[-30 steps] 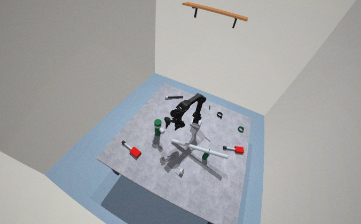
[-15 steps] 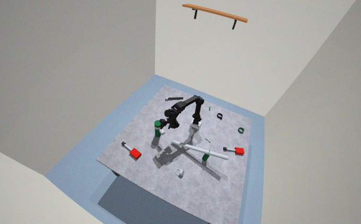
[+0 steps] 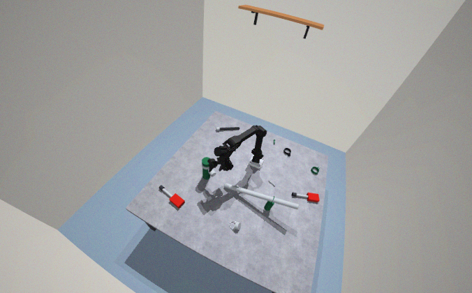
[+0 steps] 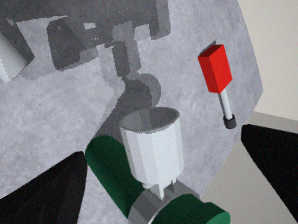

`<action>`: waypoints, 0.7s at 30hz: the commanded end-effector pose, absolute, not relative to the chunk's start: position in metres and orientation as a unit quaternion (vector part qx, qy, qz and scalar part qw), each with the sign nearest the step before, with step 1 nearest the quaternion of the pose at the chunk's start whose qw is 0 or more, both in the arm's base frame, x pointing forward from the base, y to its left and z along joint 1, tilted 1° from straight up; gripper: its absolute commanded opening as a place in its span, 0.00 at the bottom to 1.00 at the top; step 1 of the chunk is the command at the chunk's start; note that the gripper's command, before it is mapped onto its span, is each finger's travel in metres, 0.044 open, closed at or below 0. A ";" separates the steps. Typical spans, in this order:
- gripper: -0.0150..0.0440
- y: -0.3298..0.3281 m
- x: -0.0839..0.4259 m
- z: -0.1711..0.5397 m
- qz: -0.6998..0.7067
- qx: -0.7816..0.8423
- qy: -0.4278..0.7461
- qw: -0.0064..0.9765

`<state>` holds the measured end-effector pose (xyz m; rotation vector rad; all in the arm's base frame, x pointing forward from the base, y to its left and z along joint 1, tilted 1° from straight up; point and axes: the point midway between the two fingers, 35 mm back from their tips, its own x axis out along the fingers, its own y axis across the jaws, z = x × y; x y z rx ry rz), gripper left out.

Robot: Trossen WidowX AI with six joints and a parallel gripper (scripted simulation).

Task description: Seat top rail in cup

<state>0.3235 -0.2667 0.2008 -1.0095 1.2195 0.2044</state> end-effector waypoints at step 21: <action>1.00 -0.282 0.338 0.164 0.095 -0.452 0.550 0.696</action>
